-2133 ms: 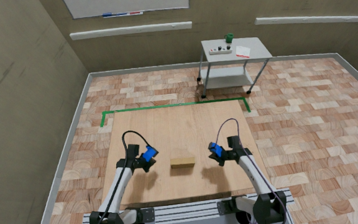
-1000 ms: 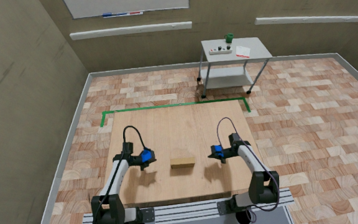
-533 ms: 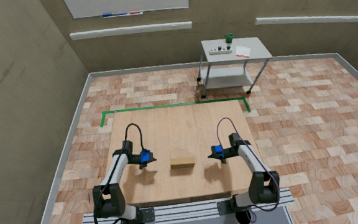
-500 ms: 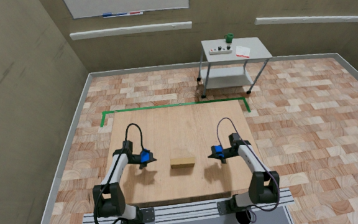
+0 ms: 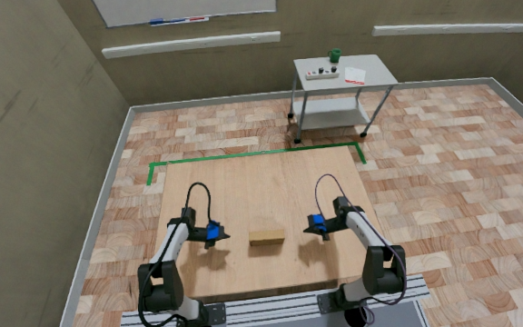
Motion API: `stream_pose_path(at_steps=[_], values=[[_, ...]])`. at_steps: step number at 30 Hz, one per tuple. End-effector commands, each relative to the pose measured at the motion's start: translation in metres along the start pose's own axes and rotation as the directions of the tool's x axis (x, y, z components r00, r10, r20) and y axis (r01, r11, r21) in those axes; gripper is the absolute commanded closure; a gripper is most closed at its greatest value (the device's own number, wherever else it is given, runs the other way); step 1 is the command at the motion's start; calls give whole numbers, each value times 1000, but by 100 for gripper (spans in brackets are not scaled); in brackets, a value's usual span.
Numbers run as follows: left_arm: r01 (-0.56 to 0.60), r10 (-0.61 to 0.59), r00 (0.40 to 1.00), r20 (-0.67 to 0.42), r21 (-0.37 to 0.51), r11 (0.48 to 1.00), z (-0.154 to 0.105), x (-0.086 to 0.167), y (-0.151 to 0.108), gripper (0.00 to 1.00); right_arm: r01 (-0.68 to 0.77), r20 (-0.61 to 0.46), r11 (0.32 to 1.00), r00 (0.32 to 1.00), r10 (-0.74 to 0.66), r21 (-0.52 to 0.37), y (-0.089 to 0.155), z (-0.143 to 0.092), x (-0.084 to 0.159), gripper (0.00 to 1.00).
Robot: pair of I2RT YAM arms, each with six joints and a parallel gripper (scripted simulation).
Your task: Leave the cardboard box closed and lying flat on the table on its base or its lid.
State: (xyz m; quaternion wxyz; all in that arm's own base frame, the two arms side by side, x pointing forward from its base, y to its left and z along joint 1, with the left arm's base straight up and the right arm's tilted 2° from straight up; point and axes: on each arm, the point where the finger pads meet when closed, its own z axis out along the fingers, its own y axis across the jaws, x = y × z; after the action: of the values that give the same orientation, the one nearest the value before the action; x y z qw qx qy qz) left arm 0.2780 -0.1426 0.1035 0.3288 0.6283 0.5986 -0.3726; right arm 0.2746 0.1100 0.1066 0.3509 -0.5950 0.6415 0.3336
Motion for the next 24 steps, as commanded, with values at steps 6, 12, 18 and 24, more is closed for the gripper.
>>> stream_pose_path(at_steps=[6, 12, 18, 24], values=[[-15, 15, 1000, 15, 1, 1000, 8, -1, 11, 99, 51, 17, 998, 999, -51, 25, -14, 2, -13, 99], [21, -21, 1000, 14, 22, 1000, 15, -2, 13, 99, -12, 19, 1000, 1000, 12, -13, -14, 13, -6, 99], [58, -58, 998, 13, 44, 997, 22, -1, 14, 99, -49, 19, 998, 999, 50, -36, -15, 20, -6, 99], [81, -82, 997, 12, 58, 995, 26, -1, 15, 99, -76, 18, 996, 997, 77, -52, -16, 25, -5, 99]])
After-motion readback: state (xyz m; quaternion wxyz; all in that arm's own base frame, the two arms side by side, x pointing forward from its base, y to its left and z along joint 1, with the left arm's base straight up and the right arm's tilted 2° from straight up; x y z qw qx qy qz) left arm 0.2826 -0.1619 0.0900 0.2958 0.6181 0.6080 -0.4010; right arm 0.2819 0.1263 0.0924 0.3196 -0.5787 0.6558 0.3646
